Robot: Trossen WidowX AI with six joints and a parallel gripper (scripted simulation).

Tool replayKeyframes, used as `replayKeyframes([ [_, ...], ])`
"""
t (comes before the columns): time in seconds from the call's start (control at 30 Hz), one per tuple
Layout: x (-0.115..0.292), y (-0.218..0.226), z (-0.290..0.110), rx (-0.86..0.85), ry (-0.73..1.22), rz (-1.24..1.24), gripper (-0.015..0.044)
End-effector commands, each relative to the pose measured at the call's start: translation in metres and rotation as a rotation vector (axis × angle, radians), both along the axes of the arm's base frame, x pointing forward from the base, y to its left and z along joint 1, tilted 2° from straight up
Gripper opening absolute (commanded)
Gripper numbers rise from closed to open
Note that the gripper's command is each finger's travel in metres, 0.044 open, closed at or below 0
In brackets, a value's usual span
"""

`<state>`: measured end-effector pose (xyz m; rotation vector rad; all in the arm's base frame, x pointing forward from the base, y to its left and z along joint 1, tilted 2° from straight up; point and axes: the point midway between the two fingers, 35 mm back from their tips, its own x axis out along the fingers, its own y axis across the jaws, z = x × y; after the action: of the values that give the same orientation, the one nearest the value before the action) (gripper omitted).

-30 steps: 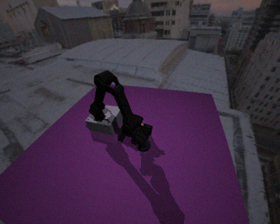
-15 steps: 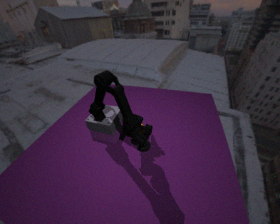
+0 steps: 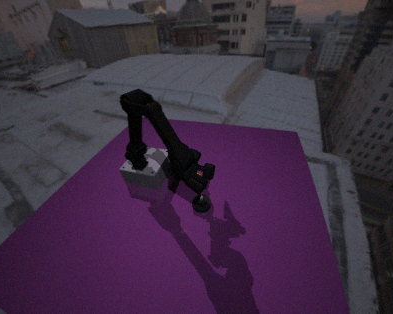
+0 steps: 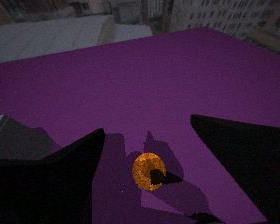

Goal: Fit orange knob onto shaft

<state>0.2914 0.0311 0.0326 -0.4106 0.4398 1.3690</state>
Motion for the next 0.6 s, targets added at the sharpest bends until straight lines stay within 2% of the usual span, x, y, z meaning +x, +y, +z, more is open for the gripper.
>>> replayKeyframes([
  [0.0,-0.003,0.001,0.013,0.001,0.003,0.003,0.044],
  [0.13,-0.005,0.003,0.011,-0.05,0.034,0.022,0.044],
  [0.3,-0.011,0.007,0.007,-0.479,0.188,0.084,0.044],
  [0.43,-0.006,0.001,0.023,-0.851,0.19,0.029,0.044],
  [0.5,-0.003,-0.002,0.032,-0.963,0.166,-0.006,0.044],
  [0.57,-0.002,-0.002,0.034,-0.977,0.163,-0.011,0.044],
])
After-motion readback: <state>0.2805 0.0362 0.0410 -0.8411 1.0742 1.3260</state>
